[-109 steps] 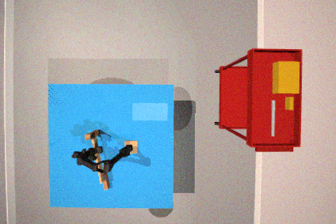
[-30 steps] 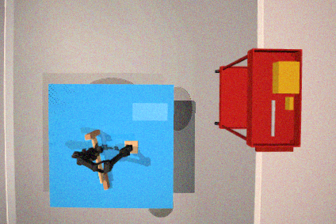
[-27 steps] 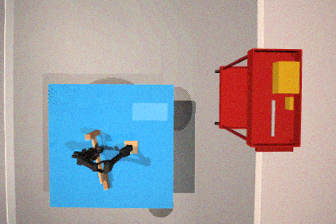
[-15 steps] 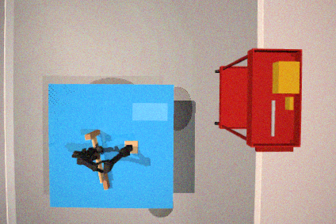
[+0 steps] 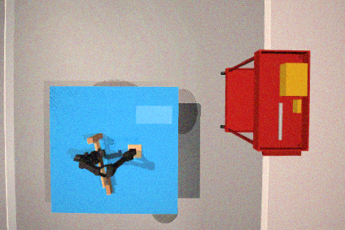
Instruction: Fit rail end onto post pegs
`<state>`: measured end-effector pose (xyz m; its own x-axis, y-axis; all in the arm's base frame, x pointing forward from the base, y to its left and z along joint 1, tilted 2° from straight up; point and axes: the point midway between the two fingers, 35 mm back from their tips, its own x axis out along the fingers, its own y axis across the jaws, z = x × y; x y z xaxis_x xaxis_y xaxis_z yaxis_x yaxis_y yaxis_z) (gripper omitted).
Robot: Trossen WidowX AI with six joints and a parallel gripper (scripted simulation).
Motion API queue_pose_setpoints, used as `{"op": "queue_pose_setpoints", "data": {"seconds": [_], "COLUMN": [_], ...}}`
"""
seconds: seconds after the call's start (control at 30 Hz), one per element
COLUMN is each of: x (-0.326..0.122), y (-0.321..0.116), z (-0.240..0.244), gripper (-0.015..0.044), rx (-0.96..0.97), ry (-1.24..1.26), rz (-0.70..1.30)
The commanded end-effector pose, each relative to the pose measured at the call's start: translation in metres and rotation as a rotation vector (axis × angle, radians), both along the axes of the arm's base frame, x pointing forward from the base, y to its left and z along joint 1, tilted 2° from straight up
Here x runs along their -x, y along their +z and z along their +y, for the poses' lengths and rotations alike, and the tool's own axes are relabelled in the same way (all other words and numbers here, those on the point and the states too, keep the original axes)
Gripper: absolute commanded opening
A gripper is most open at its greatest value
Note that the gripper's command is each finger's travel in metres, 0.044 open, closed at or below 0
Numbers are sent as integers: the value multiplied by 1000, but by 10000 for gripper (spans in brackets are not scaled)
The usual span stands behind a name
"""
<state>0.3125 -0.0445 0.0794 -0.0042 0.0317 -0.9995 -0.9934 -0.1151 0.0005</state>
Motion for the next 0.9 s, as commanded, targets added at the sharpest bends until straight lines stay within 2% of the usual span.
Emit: {"op": "queue_pose_setpoints", "data": {"seconds": [0.0, 0.8, 0.87], "x": [-1, -2, -1], "y": [0, 1, 0], "z": [-3, -10, -7], "gripper": [0, 0, 53], "rx": [3, 4, 0], "ry": [1, 1, 0], "rz": [-3, -3, 0]}}
